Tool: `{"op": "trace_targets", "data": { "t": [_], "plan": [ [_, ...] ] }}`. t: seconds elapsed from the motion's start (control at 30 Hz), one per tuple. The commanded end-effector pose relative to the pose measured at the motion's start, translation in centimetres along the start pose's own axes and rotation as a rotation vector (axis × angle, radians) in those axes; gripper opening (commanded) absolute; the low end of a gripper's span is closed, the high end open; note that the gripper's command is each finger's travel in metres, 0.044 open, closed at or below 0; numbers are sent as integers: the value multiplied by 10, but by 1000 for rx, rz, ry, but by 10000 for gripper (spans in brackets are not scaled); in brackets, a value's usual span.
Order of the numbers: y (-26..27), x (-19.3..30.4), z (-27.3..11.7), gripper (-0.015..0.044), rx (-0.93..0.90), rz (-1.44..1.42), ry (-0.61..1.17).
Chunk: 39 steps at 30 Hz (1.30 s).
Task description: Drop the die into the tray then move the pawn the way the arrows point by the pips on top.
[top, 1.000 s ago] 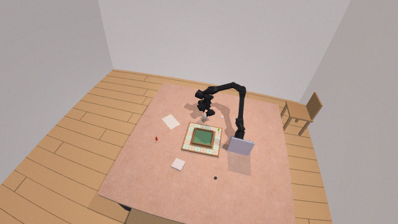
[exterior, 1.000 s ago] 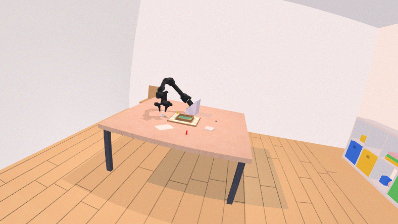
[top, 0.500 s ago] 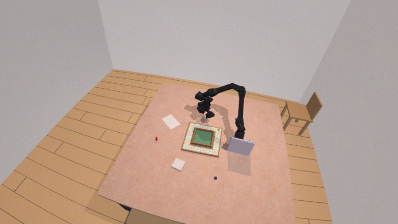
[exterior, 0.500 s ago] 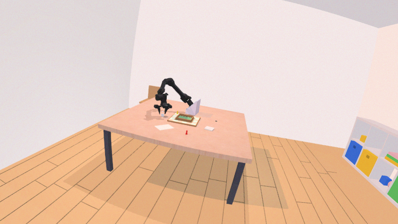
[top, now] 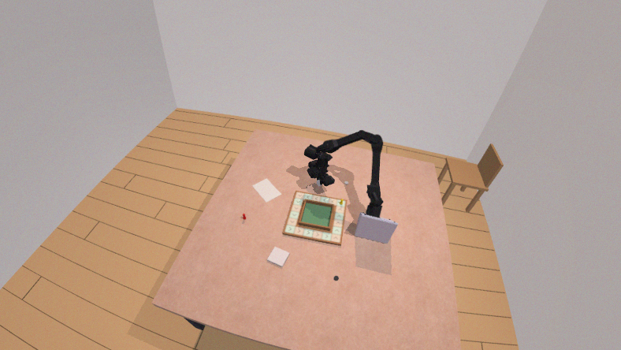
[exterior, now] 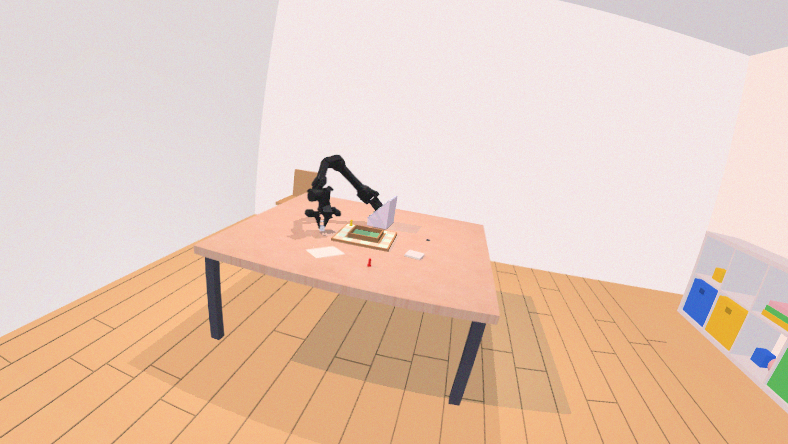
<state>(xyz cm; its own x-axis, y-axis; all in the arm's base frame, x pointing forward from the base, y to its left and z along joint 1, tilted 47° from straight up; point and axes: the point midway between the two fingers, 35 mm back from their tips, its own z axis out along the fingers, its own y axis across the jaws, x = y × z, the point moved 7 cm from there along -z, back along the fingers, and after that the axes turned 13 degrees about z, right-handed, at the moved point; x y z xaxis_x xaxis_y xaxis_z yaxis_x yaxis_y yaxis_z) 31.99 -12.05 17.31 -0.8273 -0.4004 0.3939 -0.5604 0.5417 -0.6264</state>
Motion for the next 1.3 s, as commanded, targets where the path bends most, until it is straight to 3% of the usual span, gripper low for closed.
{"op": "trace_targets", "data": {
  "t": [0.0,0.13,0.77,0.93,1.27],
  "plan": [
    [0,-1,1,78,-3,-5,-4],
    [0,-2,-3,0,-4,-5,-5],
    [4,-3,-120,0,-9,-7,-6],
    [9,-7,-120,0,-10,-29,-8],
    [89,-63,-107,0,-24,-357,-28]
  ]
}}
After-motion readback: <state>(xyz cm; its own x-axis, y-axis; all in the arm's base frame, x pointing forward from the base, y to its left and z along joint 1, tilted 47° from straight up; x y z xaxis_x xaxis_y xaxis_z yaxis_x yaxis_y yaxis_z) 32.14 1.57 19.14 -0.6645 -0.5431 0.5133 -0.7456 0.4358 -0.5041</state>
